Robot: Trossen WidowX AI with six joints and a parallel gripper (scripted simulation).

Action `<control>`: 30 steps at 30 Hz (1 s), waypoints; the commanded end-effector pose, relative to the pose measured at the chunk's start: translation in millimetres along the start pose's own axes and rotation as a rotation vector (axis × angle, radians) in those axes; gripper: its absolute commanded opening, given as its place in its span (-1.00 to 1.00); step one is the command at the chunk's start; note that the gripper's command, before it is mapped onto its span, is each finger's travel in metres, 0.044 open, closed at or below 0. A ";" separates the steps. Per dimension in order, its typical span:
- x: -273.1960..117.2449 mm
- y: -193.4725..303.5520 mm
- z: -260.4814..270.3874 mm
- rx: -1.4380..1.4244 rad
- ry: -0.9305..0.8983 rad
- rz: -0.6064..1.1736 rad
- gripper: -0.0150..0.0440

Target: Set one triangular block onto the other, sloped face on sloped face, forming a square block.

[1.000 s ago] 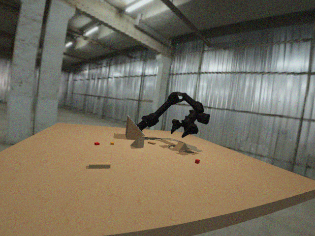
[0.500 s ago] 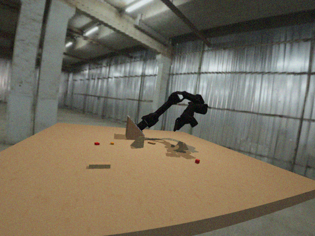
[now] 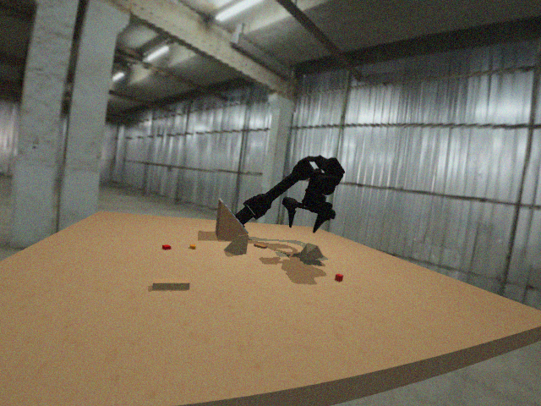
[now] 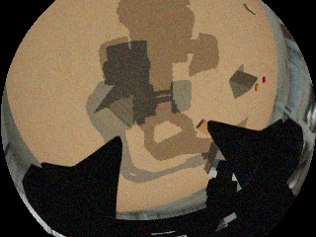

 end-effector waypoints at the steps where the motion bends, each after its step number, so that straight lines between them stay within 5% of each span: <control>1: -3.6 -15.4 -17.1 0.916 -0.341 0.197 1.00; 17: -2.5 -15.6 -16.7 0.918 -0.342 0.197 1.00; 30: 79.5 -14.9 16.6 1.001 -0.382 0.291 1.00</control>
Point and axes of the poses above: the point midway between the two fingers, 35 mm back from their tips, its own x axis out along the fingers, its own z axis across the jaws, y = z × x, the point moved 6 cm from there along -x, back along the fingers, and after that the axes turned 6 degrees about x, right-handed, at the moved point
